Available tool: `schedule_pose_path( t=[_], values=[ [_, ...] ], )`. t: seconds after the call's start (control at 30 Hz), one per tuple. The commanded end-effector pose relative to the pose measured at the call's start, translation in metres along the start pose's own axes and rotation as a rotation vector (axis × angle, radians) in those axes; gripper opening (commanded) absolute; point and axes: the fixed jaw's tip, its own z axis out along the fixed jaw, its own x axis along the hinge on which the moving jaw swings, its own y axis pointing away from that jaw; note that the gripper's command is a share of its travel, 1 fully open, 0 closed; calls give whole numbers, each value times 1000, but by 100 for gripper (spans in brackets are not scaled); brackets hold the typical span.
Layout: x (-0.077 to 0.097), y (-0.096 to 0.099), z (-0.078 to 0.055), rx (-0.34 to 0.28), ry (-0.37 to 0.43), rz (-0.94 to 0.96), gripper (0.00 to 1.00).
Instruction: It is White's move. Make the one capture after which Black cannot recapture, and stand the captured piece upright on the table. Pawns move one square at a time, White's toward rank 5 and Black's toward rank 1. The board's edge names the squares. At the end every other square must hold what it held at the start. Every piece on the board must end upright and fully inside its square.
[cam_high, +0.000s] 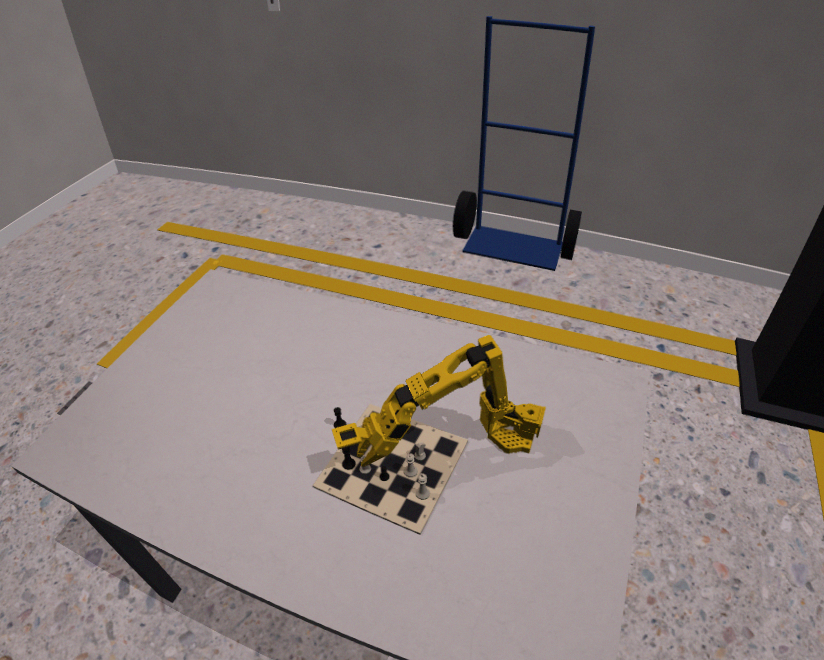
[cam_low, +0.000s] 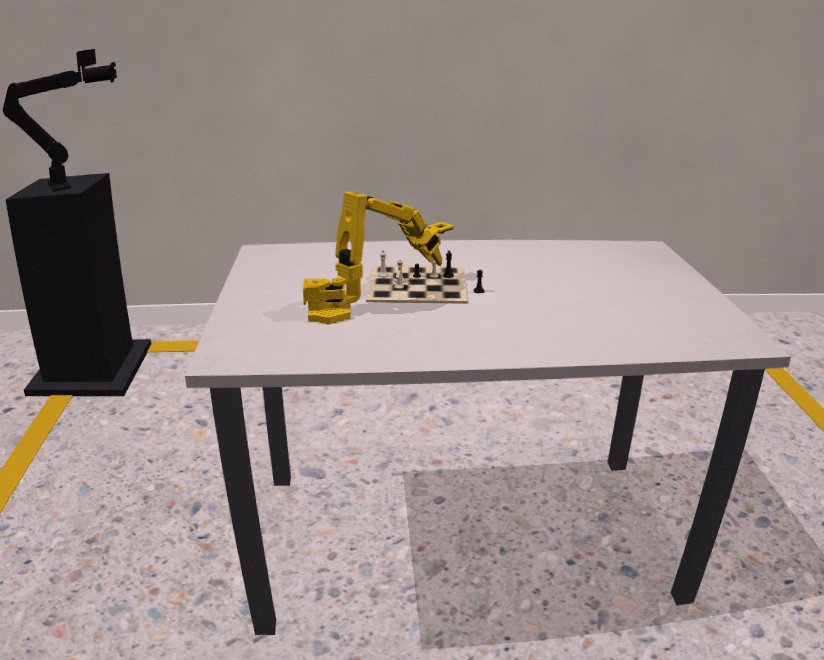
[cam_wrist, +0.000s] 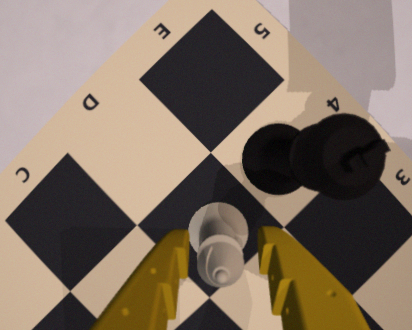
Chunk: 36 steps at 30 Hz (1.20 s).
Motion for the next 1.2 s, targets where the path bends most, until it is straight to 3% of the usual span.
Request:
schedule_pose_path(
  t=[0.0,0.53,1.17],
  values=[
    [7,2,6,-5,22,-2,10],
    [17,2,13,-5,23,-2,10],
    [17,1,13,-2,23,-2,10]
  ],
)
